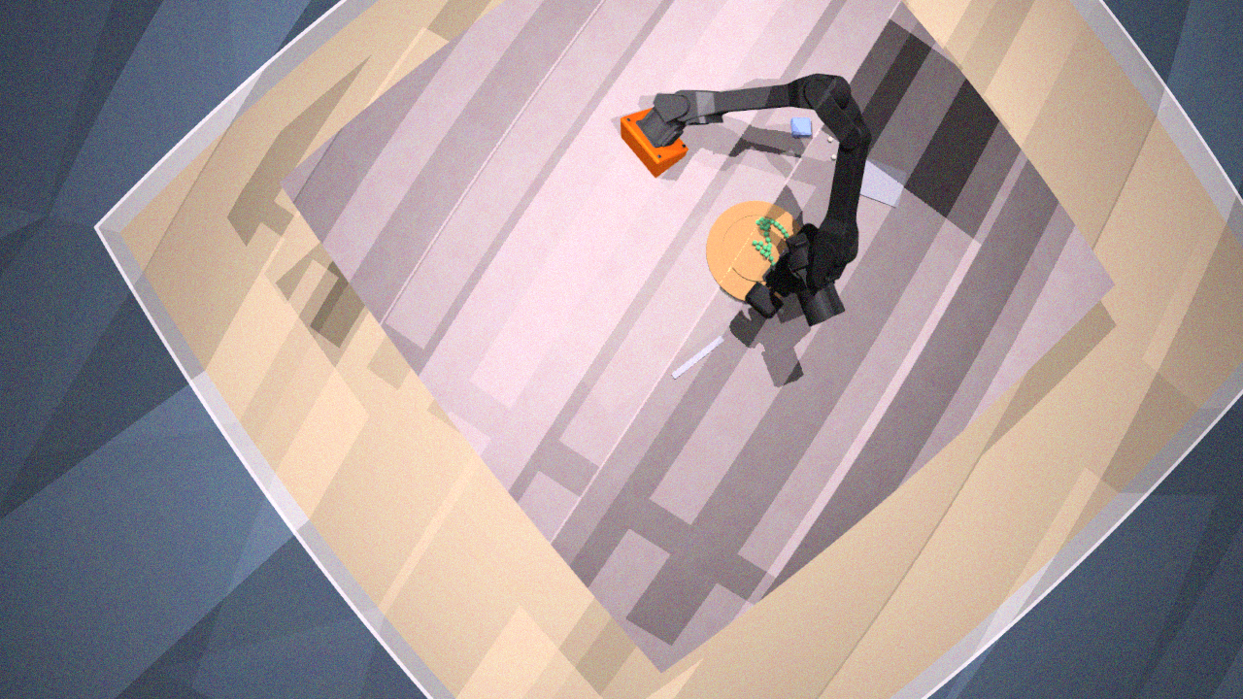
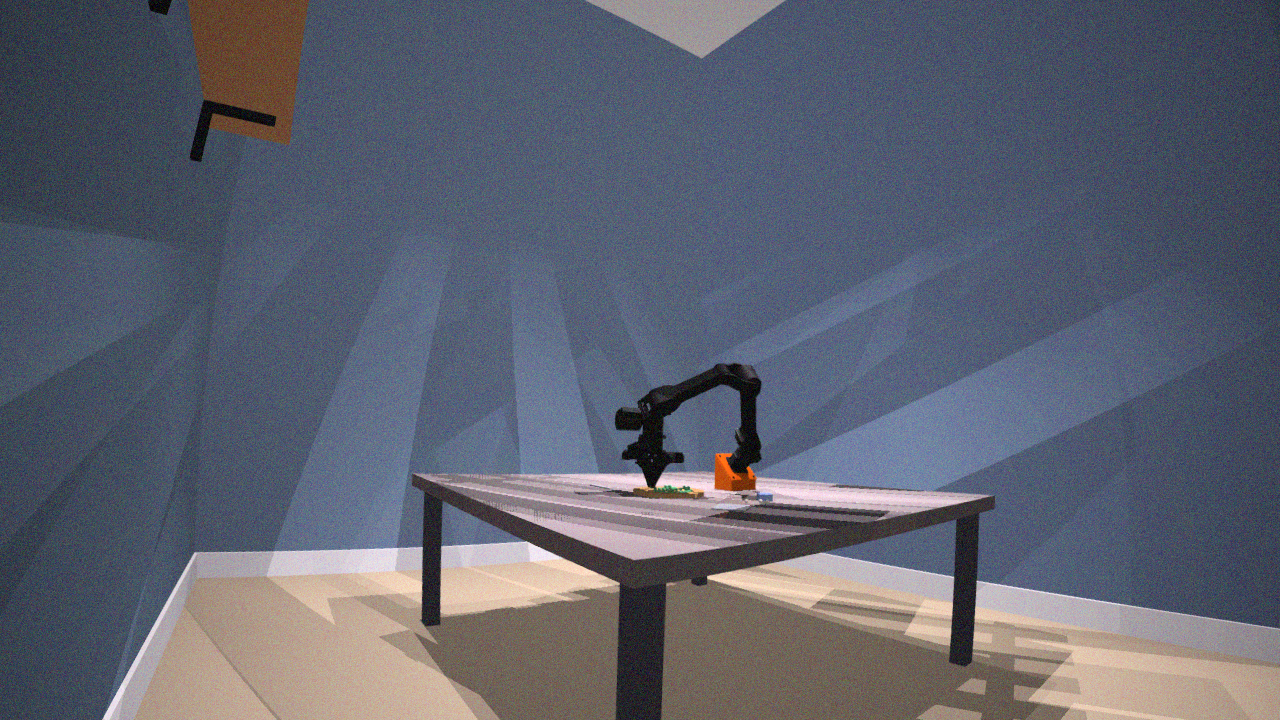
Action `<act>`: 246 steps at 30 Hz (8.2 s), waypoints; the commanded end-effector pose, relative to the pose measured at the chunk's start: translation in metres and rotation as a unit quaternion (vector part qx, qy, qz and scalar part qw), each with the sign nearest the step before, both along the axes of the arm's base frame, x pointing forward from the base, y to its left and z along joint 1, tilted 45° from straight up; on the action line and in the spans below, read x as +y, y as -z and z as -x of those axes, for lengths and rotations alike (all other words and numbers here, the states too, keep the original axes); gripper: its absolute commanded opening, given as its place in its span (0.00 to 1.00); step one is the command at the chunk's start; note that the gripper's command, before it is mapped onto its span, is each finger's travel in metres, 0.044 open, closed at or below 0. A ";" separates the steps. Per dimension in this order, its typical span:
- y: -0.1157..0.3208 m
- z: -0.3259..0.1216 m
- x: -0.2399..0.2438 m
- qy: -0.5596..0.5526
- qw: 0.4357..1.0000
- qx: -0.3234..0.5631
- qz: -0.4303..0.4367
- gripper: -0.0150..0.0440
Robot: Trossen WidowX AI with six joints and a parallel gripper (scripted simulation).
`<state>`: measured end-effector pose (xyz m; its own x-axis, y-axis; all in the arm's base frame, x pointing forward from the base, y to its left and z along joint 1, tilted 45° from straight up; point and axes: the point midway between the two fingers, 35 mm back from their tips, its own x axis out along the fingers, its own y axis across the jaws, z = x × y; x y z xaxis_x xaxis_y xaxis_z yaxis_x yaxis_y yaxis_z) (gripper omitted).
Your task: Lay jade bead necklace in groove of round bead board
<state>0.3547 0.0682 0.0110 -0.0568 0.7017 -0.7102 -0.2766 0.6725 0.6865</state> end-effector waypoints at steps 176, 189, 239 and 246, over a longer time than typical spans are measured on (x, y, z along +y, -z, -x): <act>0.001 -0.003 -0.001 -0.002 1.000 -0.003 0.001 1.00; 0.001 -0.003 -0.001 -0.002 1.000 -0.003 0.001 1.00; -0.004 0.017 -0.001 0.184 0.966 0.179 0.016 0.46; 0.003 0.018 0.006 0.184 0.966 0.181 0.016 0.46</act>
